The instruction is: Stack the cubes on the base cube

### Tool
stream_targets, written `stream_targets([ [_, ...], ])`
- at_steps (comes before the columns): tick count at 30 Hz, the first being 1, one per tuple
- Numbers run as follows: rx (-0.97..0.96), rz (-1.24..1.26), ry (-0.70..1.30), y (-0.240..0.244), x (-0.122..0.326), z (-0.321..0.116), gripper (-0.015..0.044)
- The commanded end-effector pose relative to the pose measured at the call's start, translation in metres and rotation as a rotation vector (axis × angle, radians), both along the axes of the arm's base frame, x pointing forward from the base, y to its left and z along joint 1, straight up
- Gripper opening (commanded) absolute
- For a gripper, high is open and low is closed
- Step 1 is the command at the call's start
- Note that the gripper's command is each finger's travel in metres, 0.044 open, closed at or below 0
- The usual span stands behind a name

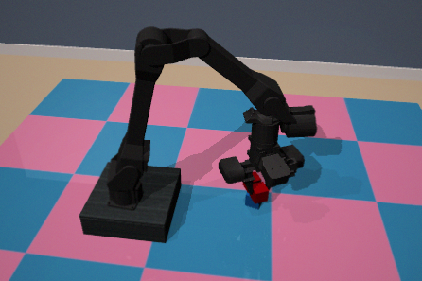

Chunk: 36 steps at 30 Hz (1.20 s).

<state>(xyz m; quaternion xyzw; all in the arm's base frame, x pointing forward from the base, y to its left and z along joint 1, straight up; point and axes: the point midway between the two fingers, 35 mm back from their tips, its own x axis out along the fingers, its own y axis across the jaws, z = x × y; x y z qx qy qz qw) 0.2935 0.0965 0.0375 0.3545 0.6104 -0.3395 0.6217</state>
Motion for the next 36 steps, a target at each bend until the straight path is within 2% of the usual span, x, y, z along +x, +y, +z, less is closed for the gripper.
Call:
stream_targets([
  [1,0.004,0.002,-0.001,0.001,0.000,0.002,0.0205],
  [35,0.000,0.000,0.000,-0.001,-0.001,0.064,0.0205],
  [36,0.000,0.000,0.000,-0.001,-0.001,0.064,0.0231],
])
